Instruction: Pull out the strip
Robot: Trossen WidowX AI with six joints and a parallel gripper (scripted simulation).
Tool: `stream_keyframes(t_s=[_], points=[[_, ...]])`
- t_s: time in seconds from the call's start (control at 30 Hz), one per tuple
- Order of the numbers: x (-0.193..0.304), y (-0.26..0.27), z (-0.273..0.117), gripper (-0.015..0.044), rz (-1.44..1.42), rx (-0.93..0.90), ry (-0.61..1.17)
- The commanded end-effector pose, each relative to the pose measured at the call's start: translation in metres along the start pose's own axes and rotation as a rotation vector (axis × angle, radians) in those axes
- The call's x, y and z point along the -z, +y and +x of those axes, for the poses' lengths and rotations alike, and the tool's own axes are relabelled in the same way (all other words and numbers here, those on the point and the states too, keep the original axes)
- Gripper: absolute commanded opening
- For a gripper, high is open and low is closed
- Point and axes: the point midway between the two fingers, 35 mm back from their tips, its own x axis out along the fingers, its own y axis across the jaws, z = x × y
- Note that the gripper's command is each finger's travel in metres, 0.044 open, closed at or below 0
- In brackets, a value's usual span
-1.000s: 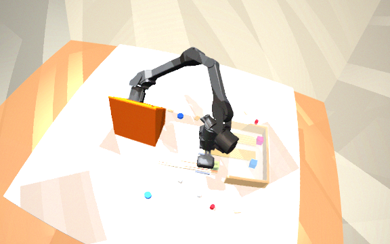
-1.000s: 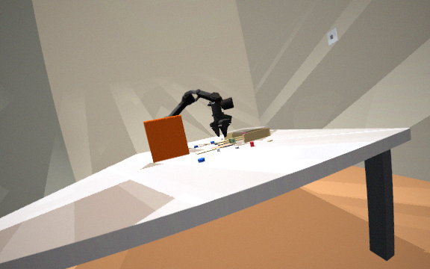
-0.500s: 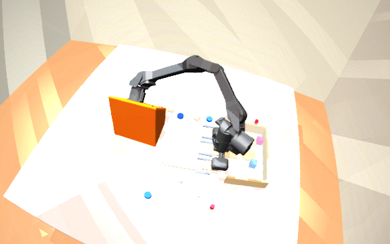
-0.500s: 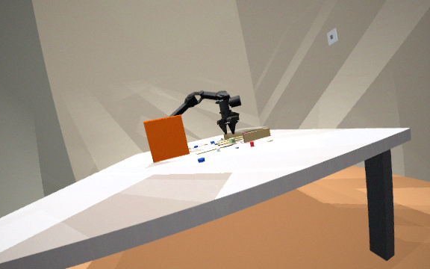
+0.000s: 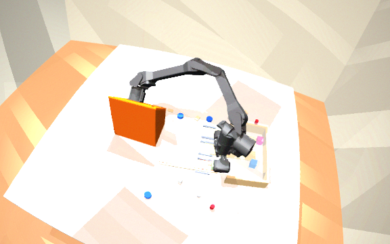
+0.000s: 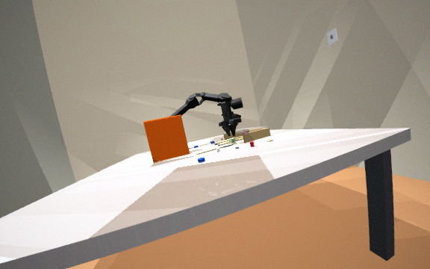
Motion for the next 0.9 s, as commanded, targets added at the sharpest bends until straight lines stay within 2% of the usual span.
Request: stream_keyframes(t_s=[0.0,0.8,0.87], points=[[0.002,0.0,0.008,0.025,0.011,-0.007,0.002],[0.003,0.001,0.04,0.025,0.01,-0.009,0.002],[0.001,0.001,0.038,0.0198,0.001,-0.004,0.002]])
